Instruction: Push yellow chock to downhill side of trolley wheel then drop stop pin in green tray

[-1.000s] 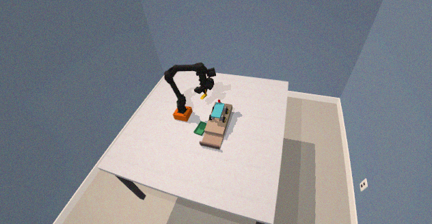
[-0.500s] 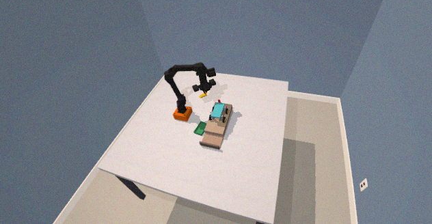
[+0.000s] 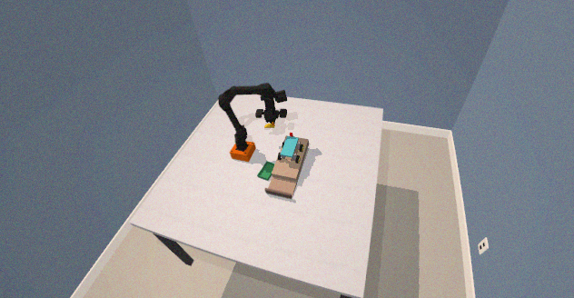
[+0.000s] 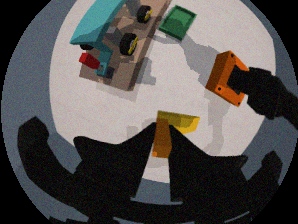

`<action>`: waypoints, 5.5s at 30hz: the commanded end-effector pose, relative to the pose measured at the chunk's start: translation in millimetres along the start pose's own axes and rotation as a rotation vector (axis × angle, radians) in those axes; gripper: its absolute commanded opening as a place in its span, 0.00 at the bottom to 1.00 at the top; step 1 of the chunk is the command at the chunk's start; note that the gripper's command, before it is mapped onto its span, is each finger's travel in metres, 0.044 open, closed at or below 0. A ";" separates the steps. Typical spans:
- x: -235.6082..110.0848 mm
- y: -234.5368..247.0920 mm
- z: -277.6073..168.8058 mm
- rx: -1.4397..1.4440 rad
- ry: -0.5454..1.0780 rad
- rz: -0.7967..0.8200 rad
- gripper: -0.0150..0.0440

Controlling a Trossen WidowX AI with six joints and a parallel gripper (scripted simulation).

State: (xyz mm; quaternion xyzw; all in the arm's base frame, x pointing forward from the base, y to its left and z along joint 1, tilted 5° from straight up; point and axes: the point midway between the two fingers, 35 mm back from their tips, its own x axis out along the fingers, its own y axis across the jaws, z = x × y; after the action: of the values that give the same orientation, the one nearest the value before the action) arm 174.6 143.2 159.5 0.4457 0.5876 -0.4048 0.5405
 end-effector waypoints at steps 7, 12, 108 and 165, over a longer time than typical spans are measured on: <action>-0.8 0.9 0.4 0.191 -0.006 0.002 0.25; -0.3 1.1 5.6 0.194 -0.006 0.002 0.25; 14.8 7.6 295.6 0.639 -0.002 -0.006 0.25; 29.5 32.3 304.0 1.776 0.078 -0.062 0.25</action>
State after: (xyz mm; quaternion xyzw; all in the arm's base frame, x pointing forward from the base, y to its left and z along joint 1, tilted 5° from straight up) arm 288.0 -138.1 110.5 0.6981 0.0860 -0.7100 -0.0324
